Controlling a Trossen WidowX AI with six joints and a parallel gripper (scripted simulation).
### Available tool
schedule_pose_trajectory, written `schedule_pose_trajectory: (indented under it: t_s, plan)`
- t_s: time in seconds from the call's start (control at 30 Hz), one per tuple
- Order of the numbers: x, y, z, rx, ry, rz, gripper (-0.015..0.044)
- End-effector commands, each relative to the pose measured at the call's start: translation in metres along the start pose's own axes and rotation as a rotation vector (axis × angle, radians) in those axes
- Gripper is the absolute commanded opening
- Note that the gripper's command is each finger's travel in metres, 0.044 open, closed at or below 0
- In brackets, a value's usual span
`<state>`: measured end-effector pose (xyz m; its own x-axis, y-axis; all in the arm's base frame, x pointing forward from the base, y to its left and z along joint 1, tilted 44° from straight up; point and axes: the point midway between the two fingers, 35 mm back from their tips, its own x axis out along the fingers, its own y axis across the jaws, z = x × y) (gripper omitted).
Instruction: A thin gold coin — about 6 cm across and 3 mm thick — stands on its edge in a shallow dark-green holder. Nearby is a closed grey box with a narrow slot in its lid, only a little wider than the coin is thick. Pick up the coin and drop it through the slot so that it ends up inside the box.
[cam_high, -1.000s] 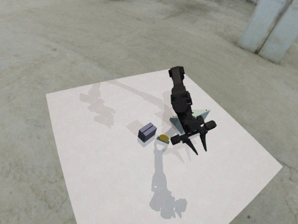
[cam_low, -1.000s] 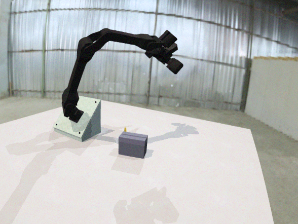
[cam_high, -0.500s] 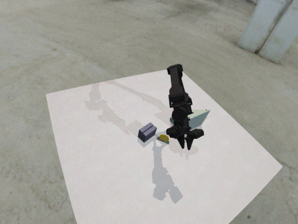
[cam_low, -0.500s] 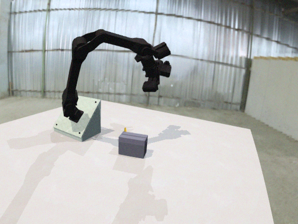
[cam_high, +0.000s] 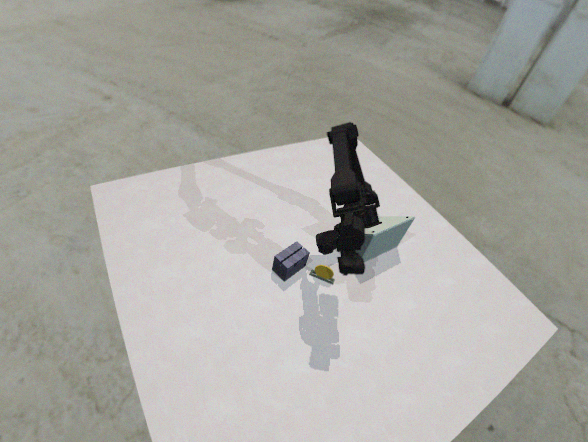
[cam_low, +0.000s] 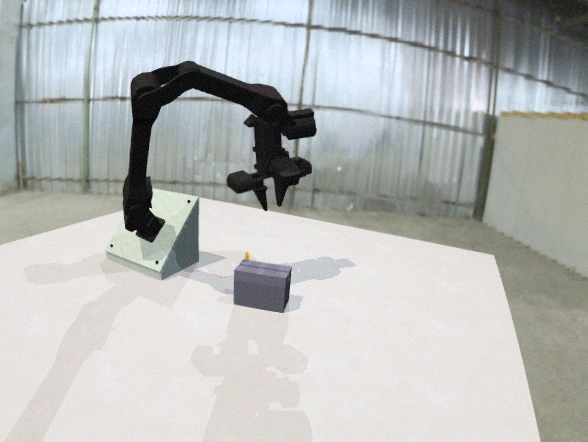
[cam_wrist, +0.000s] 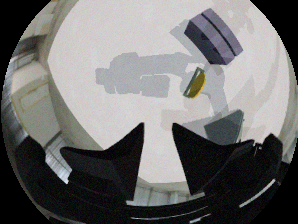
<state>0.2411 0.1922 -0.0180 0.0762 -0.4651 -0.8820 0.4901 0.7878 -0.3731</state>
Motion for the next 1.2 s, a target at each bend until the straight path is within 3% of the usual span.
schedule_pose_trajectory:
  t_s: [0.0,0.37,0.53,1.17]
  plan:
    - [0.004,-0.067,0.025,0.329,-0.175,-0.205,0.0161]
    - [0.004,-0.067,0.025,0.329,-0.175,-0.205,0.0161]
    - [0.036,-0.075,0.030,0.330,-0.177,-0.205,0.0161]
    - [0.062,-0.080,0.035,0.330,-0.177,-0.205,0.0161]
